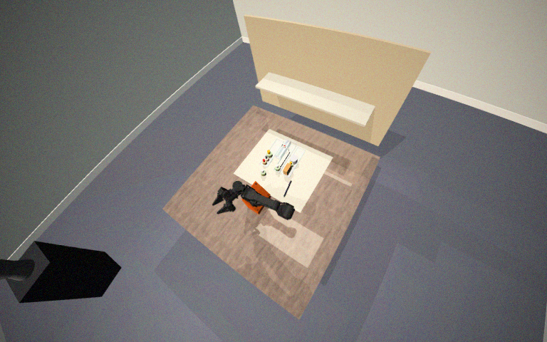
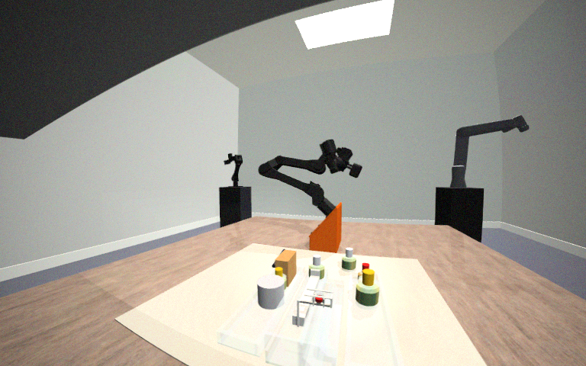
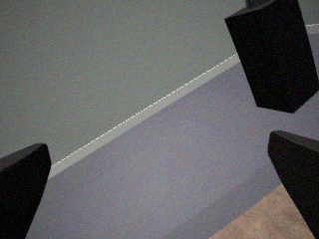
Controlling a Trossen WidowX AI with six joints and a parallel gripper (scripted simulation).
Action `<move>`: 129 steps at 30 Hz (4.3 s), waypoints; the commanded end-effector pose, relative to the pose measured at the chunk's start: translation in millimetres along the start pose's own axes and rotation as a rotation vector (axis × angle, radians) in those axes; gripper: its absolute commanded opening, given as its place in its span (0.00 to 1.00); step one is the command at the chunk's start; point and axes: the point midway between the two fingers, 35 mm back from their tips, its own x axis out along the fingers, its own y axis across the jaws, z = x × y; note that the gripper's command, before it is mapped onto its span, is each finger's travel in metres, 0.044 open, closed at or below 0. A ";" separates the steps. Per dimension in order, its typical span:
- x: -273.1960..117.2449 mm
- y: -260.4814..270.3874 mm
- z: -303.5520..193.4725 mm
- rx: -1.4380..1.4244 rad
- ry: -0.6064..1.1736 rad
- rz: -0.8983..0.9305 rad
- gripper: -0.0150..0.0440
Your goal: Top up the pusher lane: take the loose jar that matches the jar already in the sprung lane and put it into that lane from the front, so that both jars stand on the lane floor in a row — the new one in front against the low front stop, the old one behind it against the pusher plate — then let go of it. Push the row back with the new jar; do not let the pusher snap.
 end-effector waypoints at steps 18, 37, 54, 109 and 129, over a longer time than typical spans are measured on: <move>-218.9 -231.7 45.2 1.066 -0.610 -1.177 1.00; -392.0 -229.0 -120.9 1.808 -0.176 -1.926 1.00; -393.0 -247.5 -164.4 1.809 -0.175 -1.929 1.00; -398.1 -244.3 -152.6 1.804 -0.179 -1.925 0.25; -419.4 -205.9 -128.8 1.789 -0.166 -1.917 0.25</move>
